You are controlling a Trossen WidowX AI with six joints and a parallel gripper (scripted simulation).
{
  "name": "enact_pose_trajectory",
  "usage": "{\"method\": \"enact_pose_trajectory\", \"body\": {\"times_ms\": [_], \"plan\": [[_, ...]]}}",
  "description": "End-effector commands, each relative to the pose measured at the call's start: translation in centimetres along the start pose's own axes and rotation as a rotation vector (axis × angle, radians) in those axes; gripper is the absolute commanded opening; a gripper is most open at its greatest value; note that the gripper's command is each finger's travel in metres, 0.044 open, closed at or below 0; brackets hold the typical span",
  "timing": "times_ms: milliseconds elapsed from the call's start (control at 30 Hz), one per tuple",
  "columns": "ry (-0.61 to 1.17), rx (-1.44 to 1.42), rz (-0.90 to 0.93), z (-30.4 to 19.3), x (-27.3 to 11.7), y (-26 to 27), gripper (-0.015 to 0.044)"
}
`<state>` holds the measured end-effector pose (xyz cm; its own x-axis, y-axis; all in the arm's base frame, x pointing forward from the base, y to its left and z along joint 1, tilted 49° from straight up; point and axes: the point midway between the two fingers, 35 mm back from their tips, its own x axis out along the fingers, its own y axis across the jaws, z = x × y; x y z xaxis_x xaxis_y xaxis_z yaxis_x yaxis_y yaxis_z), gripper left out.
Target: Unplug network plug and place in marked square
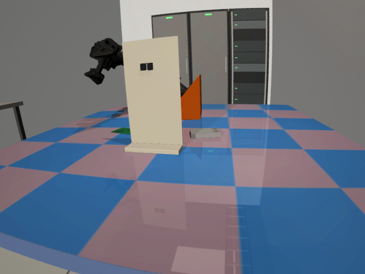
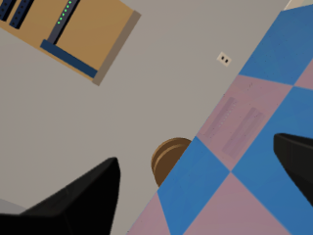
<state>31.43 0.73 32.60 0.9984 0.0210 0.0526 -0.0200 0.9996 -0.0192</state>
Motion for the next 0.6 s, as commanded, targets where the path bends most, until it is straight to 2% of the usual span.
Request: {"method": "enact_pose_trajectory", "body": {"times_ms": [0,267,567], "plan": [[0.001,0.003,0.001,-0.1,0.1,0.1,0.0374],[0.034,0.15,0.065,-4.4,2.0,2.9,0.0164],[0.087,0.324,0.136,-9.8,2.5,6.7,0.0156]]}}
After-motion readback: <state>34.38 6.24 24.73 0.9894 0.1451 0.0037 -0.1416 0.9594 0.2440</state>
